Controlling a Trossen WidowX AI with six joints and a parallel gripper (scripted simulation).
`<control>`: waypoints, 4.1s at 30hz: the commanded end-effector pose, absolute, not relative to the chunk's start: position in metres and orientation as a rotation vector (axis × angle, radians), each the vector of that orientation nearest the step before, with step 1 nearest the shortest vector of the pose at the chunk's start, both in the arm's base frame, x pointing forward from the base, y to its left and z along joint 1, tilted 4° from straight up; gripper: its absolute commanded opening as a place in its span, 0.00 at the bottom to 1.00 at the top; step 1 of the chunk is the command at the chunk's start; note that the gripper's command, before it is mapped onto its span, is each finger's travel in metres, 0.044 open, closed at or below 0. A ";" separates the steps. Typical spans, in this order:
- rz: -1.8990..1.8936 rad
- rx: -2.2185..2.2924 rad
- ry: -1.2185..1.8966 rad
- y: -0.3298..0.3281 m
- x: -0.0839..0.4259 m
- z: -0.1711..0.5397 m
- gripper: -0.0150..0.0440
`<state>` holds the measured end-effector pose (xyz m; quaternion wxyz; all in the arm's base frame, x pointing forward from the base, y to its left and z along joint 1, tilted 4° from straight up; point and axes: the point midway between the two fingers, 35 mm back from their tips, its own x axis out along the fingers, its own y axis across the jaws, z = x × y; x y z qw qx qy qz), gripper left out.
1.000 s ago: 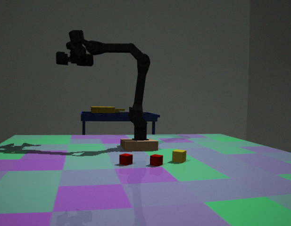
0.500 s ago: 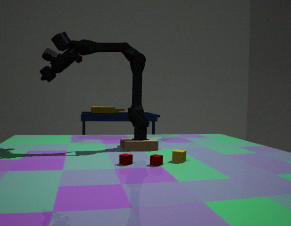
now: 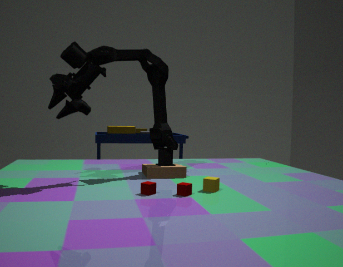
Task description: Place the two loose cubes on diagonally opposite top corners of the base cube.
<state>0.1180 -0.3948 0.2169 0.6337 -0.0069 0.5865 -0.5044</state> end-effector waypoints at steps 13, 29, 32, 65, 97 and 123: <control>-0.111 -0.331 1.550 -0.257 0.268 0.138 0.70; 0.539 -0.512 1.552 -0.136 0.306 0.107 0.70; 0.539 -0.512 1.552 -0.136 0.306 0.094 0.70; 0.539 -0.512 1.553 -0.136 0.301 0.008 0.70; 0.539 -0.513 1.552 -0.138 0.307 0.039 0.43; 0.507 -0.482 1.559 -0.133 0.308 0.107 0.43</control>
